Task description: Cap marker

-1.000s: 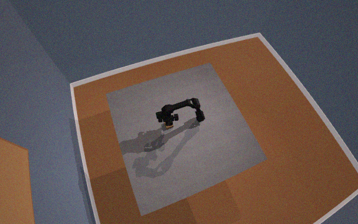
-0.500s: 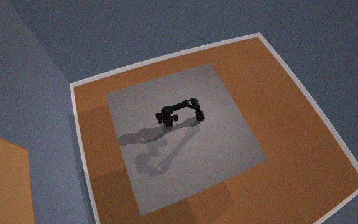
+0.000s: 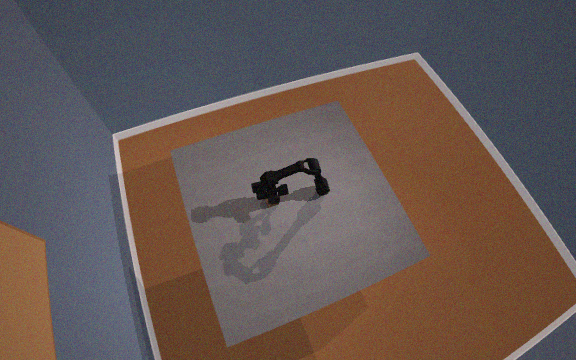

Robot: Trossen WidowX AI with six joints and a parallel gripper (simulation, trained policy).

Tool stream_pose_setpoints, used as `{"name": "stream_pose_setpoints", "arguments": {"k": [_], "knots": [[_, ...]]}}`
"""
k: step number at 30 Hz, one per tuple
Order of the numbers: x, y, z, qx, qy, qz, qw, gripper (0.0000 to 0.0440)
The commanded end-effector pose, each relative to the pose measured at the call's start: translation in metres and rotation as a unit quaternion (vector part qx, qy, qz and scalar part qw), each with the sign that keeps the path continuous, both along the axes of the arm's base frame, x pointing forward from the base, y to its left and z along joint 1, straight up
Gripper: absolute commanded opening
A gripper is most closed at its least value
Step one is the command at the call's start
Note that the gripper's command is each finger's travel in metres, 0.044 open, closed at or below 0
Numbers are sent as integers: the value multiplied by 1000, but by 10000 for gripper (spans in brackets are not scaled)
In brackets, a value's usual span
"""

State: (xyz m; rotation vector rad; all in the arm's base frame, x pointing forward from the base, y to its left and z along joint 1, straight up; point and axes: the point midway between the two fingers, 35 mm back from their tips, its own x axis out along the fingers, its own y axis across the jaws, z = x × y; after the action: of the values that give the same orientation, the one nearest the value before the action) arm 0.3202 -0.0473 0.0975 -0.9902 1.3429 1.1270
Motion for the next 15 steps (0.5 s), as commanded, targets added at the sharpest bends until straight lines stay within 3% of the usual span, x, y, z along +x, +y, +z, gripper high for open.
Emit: {"name": "stream_pose_setpoints", "arguments": {"k": [1, 6, 15], "knots": [[-10, 6, -5, 15, 15, 8, 1000, 329], [-7, 6, -1, 16, -4, 11, 1000, 440], [0, 4, 27, 13, -47, 14, 999, 440]]}}
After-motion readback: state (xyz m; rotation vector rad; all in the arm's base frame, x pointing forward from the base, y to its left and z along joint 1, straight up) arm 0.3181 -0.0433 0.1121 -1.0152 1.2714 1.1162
